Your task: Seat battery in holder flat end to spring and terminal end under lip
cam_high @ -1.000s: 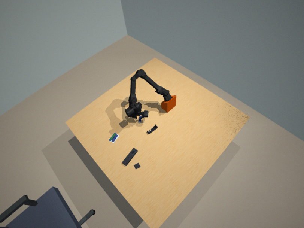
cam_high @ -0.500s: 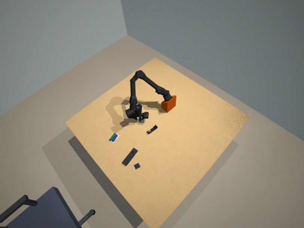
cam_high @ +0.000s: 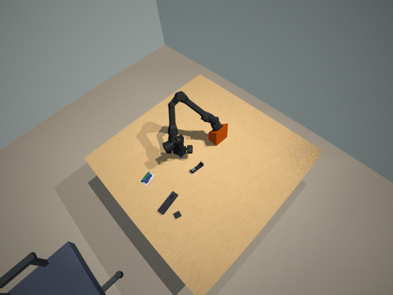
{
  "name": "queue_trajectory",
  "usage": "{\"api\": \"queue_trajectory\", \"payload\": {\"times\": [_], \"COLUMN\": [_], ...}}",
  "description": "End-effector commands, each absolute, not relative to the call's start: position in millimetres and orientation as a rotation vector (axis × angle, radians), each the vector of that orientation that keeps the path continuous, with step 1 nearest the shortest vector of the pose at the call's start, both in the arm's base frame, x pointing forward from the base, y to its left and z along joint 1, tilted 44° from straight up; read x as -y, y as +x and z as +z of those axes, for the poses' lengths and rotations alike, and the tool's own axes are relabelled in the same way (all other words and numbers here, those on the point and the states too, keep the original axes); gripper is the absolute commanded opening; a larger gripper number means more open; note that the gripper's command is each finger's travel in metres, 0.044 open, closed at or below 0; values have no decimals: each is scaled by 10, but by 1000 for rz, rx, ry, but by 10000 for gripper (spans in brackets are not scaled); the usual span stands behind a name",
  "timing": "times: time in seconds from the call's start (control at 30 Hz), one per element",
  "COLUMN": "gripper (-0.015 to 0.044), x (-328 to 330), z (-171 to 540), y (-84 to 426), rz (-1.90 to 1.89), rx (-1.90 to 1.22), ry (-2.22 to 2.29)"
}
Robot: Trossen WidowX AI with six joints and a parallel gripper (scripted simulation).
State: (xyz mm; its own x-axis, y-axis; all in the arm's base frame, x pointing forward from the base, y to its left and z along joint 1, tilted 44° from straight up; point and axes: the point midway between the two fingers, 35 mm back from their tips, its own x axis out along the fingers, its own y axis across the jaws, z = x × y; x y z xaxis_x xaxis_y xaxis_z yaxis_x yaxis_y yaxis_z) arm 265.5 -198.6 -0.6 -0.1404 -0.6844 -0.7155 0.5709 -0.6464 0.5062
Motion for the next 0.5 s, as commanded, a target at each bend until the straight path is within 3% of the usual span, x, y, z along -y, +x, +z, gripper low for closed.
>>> {"api": "queue_trajectory", "payload": {"times": [0.0, 0.47], "gripper": [62, 60], "x": [1991, 1775], "z": [-14, 184], "y": [2643, 2731], "rz": [-1893, -1876], "rx": [138, 130], "ry": [1265, 1274]}}
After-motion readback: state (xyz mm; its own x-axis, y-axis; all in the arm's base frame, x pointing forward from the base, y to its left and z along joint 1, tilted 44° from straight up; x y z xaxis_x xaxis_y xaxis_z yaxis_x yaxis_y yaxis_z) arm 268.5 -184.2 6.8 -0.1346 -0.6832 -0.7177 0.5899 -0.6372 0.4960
